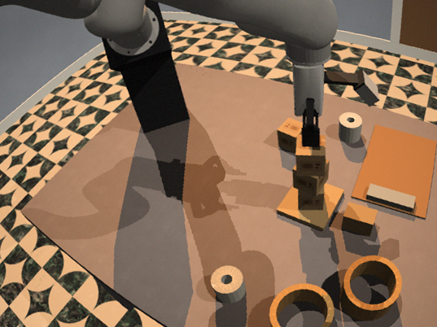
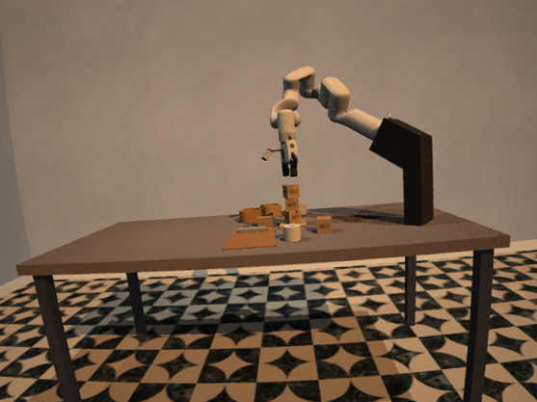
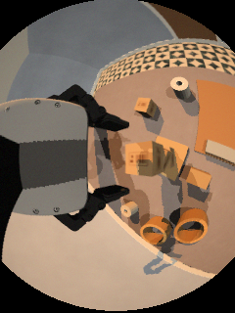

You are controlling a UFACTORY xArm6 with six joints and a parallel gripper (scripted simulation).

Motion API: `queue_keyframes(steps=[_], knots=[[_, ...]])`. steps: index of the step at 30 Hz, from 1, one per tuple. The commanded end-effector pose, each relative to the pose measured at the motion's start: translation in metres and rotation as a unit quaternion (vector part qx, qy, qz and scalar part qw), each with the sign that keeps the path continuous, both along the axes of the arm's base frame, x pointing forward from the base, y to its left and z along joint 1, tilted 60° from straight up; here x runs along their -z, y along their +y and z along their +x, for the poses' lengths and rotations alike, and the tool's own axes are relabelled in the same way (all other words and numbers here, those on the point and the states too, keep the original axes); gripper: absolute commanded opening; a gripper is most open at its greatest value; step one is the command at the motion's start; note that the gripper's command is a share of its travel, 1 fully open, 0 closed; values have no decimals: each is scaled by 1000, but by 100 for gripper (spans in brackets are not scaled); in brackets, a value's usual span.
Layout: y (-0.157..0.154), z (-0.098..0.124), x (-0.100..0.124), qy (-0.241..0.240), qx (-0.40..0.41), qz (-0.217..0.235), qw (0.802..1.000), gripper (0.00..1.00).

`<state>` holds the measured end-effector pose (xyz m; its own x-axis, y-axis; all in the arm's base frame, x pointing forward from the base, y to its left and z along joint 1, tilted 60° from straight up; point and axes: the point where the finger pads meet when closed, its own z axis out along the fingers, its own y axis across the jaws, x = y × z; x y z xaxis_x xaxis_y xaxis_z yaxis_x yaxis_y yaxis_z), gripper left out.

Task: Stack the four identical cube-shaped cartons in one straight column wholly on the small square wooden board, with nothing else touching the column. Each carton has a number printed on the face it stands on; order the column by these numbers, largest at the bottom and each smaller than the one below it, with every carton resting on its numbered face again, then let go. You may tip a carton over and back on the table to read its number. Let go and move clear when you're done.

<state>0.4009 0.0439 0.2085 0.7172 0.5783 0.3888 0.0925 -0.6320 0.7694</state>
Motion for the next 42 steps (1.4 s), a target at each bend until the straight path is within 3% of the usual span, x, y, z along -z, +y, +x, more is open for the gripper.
queue_keyframes(steps=[1, 36, 42], knots=[[1, 0, -1, -1, -1, 0, 1000, 100], [1, 0, 0, -1, -1, 1, 1000, 100], [18, -4, 21, -11, 17, 29, 999, 100]])
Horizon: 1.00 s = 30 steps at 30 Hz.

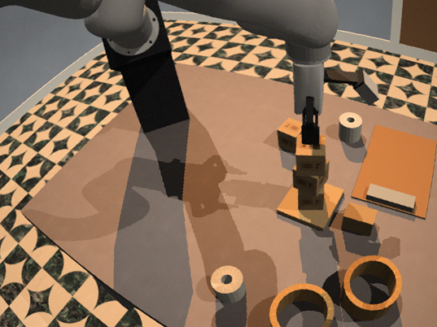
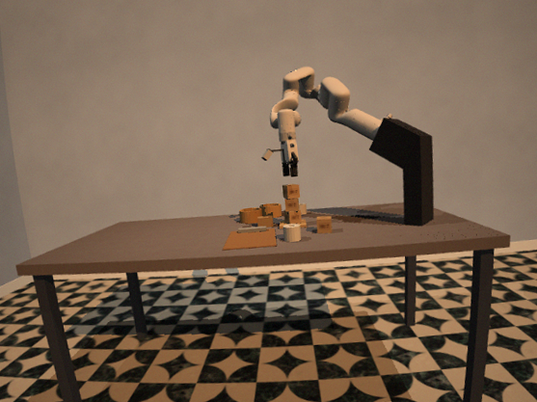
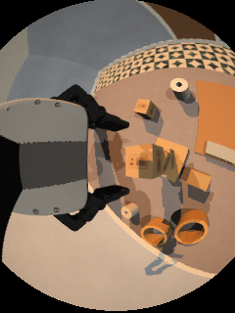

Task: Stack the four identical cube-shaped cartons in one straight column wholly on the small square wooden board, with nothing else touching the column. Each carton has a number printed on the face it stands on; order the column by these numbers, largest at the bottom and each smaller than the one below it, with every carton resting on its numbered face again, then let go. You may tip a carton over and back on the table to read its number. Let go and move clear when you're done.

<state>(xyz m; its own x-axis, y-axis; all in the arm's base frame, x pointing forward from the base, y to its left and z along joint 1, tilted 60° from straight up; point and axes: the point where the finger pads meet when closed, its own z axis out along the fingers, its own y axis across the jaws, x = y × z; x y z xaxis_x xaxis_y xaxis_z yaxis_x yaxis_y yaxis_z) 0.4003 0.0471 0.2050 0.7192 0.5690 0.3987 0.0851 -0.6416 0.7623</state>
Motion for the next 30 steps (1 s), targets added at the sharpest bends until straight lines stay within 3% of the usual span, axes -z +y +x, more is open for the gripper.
queue_keyframes(steps=[1, 7, 9, 10, 18, 30], knots=[[22, -5, 26, -13, 20, 33, 999, 100], [61, -28, 82, -58, 76, 105, 990, 100], [61, -28, 82, -58, 76, 105, 990, 100], [75, -38, 104, -67, 85, 116, 987, 100], [99, -72, 157, -125, 123, 166, 970, 100], [100, -73, 159, -128, 124, 167, 970, 100]])
